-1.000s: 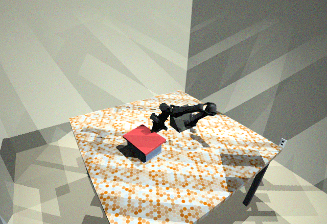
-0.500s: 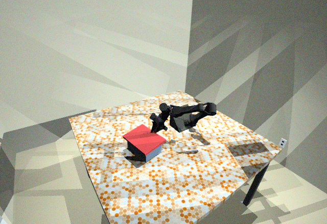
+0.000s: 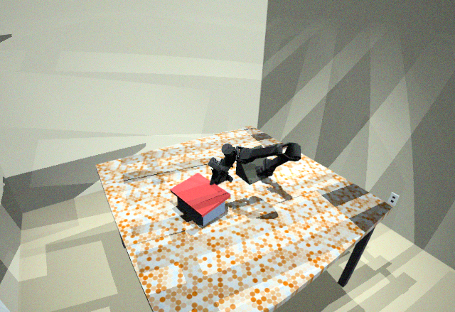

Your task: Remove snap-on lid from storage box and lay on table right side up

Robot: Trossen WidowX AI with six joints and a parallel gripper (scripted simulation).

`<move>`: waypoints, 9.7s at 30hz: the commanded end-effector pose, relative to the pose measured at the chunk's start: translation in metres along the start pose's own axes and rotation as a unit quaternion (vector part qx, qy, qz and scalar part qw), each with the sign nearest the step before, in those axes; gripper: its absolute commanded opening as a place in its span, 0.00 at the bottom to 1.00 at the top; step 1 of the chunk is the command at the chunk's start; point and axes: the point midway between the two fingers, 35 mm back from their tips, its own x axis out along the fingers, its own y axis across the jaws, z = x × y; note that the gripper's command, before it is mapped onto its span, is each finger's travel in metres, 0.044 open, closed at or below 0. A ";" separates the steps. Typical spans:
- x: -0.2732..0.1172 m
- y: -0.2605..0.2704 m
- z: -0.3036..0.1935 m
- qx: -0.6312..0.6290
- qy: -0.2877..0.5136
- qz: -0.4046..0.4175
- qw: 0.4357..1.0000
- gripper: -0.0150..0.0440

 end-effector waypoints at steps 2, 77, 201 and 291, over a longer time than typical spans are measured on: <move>0.001 0.001 0.000 0.001 -0.001 0.000 1.000 0.25; -0.016 0.035 0.000 0.000 -0.002 0.002 1.000 0.25; -0.058 0.122 -0.079 0.002 -0.002 0.001 1.000 0.25; -0.075 0.108 -0.257 0.005 -0.001 0.000 1.000 0.25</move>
